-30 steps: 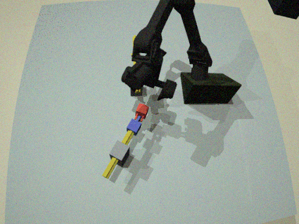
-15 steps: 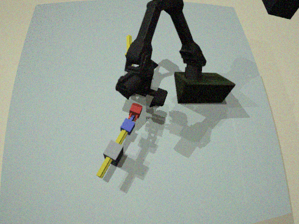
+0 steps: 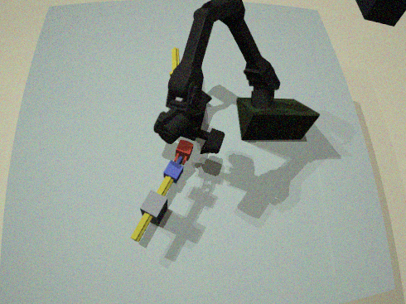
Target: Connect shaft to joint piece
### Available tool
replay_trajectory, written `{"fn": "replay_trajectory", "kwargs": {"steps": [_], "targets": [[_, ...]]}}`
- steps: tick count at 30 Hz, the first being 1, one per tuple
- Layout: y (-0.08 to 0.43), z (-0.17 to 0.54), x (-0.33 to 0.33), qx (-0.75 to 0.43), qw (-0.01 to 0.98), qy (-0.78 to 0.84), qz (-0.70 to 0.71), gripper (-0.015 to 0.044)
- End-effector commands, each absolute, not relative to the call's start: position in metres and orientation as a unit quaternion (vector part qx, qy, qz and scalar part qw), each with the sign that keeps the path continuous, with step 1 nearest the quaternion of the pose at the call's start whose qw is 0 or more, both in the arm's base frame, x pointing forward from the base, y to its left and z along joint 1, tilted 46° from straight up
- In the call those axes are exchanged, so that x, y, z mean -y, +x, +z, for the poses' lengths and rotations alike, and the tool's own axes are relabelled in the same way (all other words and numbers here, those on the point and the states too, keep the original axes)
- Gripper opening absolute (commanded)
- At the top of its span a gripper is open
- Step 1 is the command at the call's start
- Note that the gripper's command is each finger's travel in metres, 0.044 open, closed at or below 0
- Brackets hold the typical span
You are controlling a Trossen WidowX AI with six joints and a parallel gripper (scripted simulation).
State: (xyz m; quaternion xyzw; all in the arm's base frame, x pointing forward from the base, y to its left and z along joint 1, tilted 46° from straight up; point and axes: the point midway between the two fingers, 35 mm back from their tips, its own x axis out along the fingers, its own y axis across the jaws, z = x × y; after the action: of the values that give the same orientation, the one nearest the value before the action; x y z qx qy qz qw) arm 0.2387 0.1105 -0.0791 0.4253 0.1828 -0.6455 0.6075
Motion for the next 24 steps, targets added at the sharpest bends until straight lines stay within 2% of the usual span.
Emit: {"fn": "replay_trajectory", "kwargs": {"steps": [1, 21, 24], "targets": [[0.241, -0.082, -0.114, -0.182, 0.605, 0.430, -0.644, 0.0440], [0.244, -0.105, -0.096, -0.181, 0.606, 0.430, -0.644, 0.0440], [0.244, -0.105, -0.096, -0.181, 0.606, 0.430, -0.644, 0.0361]]}}
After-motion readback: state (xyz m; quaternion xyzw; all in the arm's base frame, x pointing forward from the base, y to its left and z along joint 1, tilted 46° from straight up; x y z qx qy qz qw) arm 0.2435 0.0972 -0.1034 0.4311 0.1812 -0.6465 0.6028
